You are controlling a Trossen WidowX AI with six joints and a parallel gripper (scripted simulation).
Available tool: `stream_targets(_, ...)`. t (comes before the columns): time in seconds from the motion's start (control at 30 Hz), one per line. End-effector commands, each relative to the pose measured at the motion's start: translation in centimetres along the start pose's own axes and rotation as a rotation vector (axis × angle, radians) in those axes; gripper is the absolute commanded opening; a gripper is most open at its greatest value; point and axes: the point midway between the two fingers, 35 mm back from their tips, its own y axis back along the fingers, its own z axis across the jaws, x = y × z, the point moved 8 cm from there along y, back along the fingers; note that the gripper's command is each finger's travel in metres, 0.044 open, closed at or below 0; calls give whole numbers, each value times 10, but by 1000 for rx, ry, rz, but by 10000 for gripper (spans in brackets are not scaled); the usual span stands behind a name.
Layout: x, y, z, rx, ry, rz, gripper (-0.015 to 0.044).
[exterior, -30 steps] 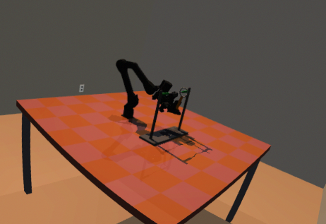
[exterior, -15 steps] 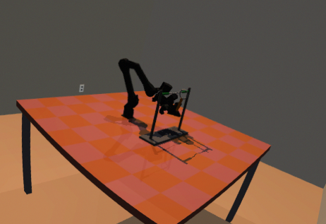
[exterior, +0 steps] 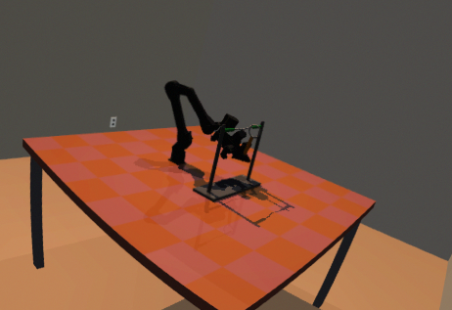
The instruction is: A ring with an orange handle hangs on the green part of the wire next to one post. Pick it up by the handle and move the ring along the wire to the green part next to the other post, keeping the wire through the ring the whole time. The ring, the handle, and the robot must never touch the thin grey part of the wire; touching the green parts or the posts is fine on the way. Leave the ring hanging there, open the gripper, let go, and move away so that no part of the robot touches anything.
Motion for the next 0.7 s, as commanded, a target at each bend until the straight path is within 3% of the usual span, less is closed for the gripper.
stream_targets(0.0, 0, 0, 0, 6, -4, -1, -150)
stream_targets(0.1, 0, 0, 0, 6, -4, -1, -150)
stream_targets(0.5, 0, 1, 0, 0, 0, 0, 160)
stream_targets(0.67, -1, 10, 1, 1, -1, 2, 160)
